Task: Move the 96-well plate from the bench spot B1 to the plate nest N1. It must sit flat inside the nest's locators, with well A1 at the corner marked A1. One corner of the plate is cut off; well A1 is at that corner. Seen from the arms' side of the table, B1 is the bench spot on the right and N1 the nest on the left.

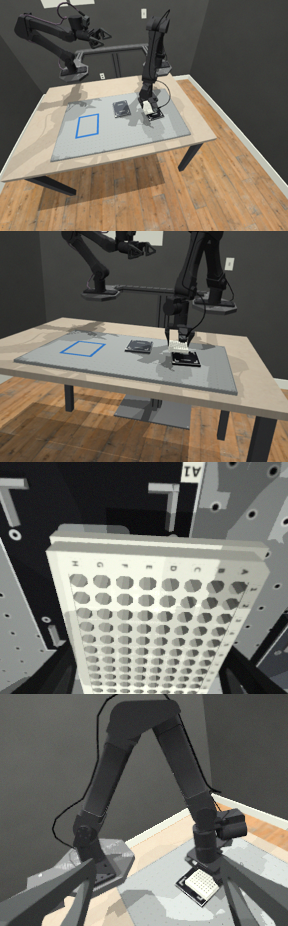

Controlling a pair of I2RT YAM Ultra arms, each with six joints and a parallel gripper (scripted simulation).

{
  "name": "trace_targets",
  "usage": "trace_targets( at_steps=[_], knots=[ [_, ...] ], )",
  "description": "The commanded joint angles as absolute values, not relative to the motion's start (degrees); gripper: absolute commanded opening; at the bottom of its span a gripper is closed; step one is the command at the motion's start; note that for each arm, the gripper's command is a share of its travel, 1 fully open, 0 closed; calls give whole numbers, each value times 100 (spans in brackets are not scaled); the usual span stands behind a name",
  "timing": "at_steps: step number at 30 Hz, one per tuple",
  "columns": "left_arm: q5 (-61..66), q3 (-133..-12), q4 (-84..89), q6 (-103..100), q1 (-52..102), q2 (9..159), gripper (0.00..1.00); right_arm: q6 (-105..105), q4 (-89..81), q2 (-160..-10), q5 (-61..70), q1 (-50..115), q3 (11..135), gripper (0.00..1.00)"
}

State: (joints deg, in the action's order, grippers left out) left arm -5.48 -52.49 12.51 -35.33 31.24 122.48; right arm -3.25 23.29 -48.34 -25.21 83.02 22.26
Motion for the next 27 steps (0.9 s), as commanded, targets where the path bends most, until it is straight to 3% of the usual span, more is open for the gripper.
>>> trace_targets(
  at_steps=[1, 27],
  knots=[
    [-507, -5079, 1151, -3322, 2981, 12076, 80, 98, 3582, -5421, -2020, 7866, 2169, 100],
    [-478, -4914, 1110, -3006, 2487, 11950, 80, 1033, 7164, -10958, -1091, 5934, 1878, 100]
  ],
)
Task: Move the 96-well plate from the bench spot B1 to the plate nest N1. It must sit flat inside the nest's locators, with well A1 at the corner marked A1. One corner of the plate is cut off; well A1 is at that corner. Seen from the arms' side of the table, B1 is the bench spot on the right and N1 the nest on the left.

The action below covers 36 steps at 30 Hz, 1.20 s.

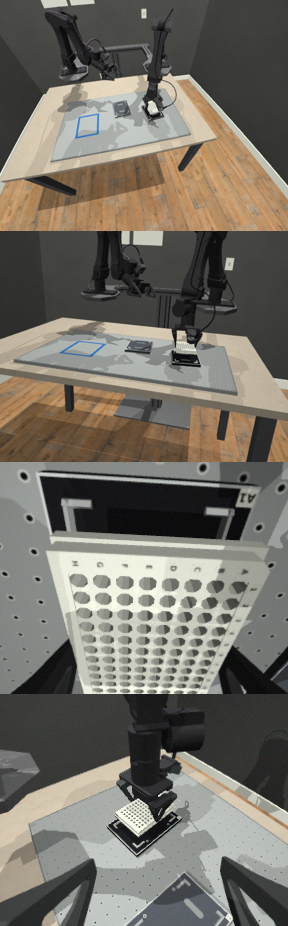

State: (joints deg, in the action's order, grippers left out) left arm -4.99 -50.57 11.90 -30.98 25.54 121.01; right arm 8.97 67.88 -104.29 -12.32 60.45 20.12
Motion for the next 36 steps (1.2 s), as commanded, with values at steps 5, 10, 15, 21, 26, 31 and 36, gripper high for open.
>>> trace_targets(
  at_steps=[5, 10, 15, 21, 26, 31, 36],
  knots=[
    [-472, -4901, 832, -2920, 2397, 12244, 80, 1090, 7457, -11636, -1054, 5858, 1936, 100],
    [-471, -4912, 853, -2917, 2407, 12305, 80, 1097, 7513, -11678, -1050, 5877, 1942, 100],
    [-478, -4915, 850, -2916, 2407, 12279, 80, 1077, 7530, -11688, -1071, 5875, 1941, 100],
    [-483, -4959, 889, -2969, 2432, 12266, 80, 1076, 7459, -11688, -1072, 5875, 1939, 100],
    [-488, -5014, 783, -3039, 2503, 12340, 80, 1076, 7459, -11688, -1072, 5875, 1939, 100],
    [-488, -4998, 676, -3042, 2514, 12421, 80, 1076, 7459, -11688, -1072, 5875, 1939, 100],
    [-487, -5118, 496, -2993, 2518, 12652, 80, 1076, 7459, -11688, -1072, 5875, 1939, 100]
  ],
)
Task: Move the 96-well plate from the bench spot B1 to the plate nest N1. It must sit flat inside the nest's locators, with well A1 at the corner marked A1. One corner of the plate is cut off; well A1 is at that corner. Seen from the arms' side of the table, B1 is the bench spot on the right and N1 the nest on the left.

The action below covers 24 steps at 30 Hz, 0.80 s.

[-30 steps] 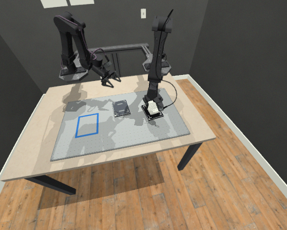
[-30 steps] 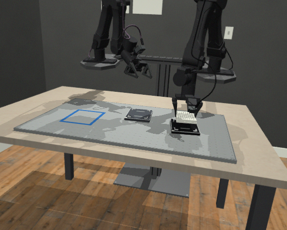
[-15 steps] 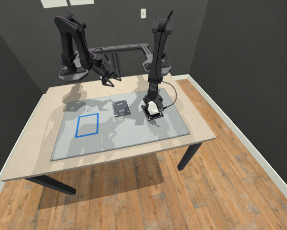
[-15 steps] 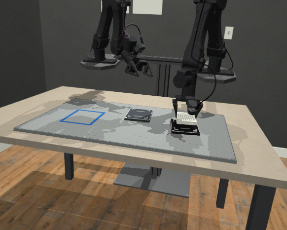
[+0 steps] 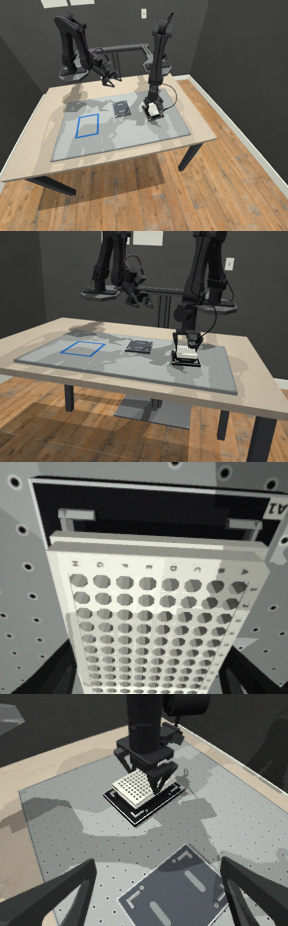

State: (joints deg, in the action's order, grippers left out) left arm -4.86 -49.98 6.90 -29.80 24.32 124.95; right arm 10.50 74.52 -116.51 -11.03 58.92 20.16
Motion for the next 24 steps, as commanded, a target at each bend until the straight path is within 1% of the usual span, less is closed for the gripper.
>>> trace_targets(
  at_steps=[1, 14, 18, 24],
  knots=[
    [-487, -5139, 456, -2990, 2517, 12715, 80, 1076, 7459, -11688, -1072, 5875, 1939, 100],
    [-399, -5360, 204, -2876, 2384, 13232, 80, 1076, 7459, -11688, -1072, 5875, 1939, 100],
    [-392, -4902, 322, -2866, 2371, 12770, 80, 1076, 7459, -11688, -1072, 5875, 1939, 100],
    [-386, -4838, 303, -2862, 2366, 12737, 80, 1076, 7459, -11688, -1072, 5875, 1939, 100]
  ],
)
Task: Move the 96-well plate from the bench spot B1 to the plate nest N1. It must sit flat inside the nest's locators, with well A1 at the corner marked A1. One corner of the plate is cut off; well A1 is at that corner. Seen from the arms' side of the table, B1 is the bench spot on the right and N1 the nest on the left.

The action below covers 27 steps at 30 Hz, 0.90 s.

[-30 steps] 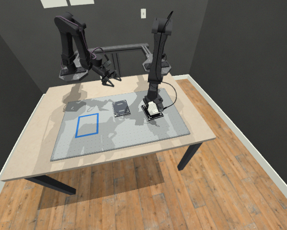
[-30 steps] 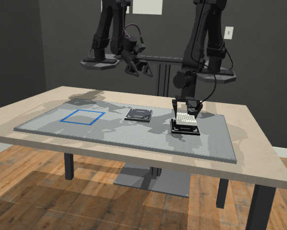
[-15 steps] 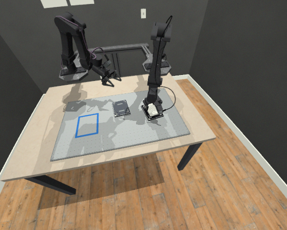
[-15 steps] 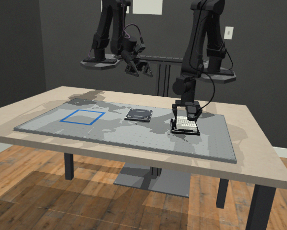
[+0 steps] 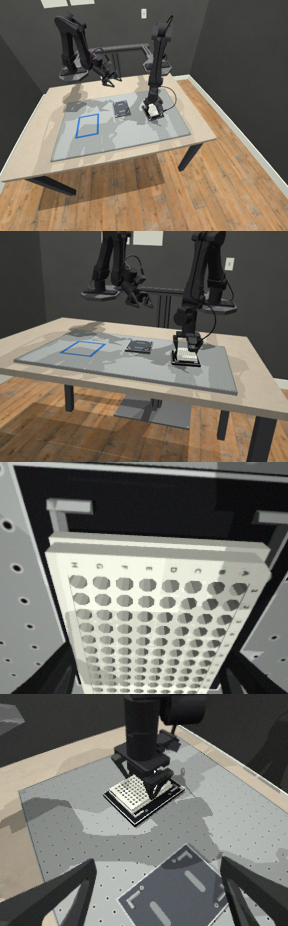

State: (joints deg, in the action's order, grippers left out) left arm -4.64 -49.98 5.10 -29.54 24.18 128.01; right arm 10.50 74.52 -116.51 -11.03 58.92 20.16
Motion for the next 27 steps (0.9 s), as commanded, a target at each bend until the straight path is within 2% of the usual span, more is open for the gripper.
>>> trace_targets(
  at_steps=[1, 27],
  knots=[
    [-386, -4838, 302, -2862, 2366, 12737, 80, 1076, 7459, -11688, -1072, 5875, 1939, 100],
    [-428, -4778, 513, -2917, 2416, 12466, 80, 1076, 7459, -11688, -1072, 5875, 1939, 100]
  ],
)
